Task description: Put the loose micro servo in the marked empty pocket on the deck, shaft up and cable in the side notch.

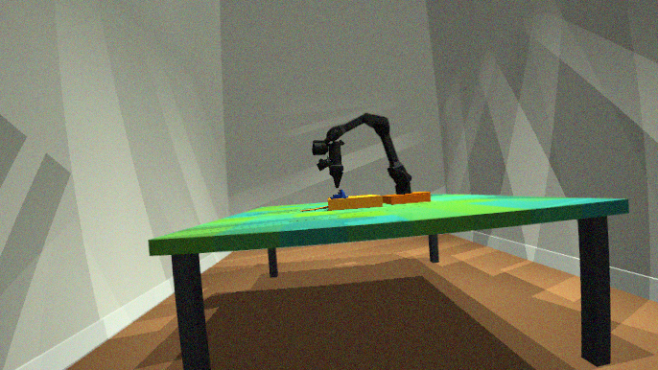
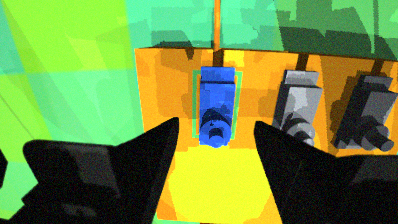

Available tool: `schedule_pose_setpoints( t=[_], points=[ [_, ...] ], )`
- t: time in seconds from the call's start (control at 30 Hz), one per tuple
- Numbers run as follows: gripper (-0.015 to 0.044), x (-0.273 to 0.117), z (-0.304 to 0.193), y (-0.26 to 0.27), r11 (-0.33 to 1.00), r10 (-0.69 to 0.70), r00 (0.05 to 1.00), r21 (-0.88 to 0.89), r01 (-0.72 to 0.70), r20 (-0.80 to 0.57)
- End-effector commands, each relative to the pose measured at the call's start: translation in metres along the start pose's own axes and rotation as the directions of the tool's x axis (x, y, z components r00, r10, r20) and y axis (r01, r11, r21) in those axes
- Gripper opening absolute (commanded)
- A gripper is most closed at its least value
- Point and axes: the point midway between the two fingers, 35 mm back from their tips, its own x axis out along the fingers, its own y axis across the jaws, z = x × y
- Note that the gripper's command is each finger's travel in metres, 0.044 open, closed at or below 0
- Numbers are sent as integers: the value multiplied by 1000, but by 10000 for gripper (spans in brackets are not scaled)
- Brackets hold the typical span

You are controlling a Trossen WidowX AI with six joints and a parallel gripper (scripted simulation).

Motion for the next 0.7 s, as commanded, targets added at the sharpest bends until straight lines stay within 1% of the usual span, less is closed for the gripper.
schedule_pose_setpoints(
  t=[0.0, 0.1, 0.13, 0.23, 0.43, 0.53, 0.67],
  points=[
    [345, -19, -28, 2, 1000, -2, 1000, -1, 2, -10],
    [424, -42, -67, 2, 1000, -3, 1000, -1, 3, -17],
    [440, -48, -80, 1, 1000, -3, 1000, -2, 3, -19],
    [440, -57, -99, -1, 1000, -4, 1000, -2, 4, -22],
    [440, -59, -100, -1, 1000, -4, 1000, -2, 3, -22],
    [440, -74, -99, -1, 1000, -1, 1000, -3, 0, -16],
    [440, -105, -99, -1, 1000, 5, 1000, -5, -5, -5]
  ],
)
